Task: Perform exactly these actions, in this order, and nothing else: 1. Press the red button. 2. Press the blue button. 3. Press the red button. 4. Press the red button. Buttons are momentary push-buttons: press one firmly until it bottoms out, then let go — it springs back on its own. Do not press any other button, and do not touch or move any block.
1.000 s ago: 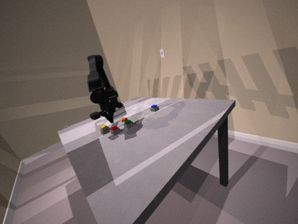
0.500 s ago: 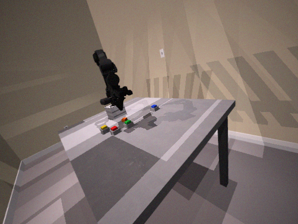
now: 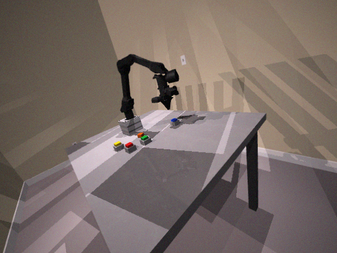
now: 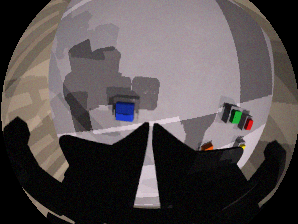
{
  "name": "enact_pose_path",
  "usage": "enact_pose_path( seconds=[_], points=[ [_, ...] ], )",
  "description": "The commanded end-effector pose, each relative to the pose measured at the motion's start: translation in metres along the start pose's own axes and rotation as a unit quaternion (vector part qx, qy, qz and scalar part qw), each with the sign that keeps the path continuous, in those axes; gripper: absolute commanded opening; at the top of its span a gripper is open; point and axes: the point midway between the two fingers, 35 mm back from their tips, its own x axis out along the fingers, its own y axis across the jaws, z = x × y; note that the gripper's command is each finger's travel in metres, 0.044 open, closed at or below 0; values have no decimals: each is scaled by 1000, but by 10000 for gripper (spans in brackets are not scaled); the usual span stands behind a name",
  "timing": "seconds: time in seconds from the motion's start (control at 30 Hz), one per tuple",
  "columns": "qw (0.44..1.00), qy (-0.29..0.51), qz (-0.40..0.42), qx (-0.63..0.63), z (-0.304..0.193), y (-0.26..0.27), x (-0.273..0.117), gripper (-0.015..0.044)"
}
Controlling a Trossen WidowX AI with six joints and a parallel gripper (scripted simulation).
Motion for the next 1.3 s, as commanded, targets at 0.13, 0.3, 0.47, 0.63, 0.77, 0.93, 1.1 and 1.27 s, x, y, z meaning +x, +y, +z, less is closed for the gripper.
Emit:
enact_pose_path(
  seconds=[0.13,0.3,0.47,0.63,0.77,0.93,1.1,1.27],
  points=[
    [1000,3,5,2,-24,44,-1,20],
    [1000,3,5,2,-23,45,47,20],
    [1000,3,5,2,-25,45,61,20],
    [1000,3,5,2,-24,45,66,20],
    [1000,3,5,2,-24,45,73,20],
    [1000,3,5,2,-24,45,81,20],
    [1000,3,5,2,-25,45,89,20],
    [1000,4,5,2,-25,45,95,20]
  ],
)
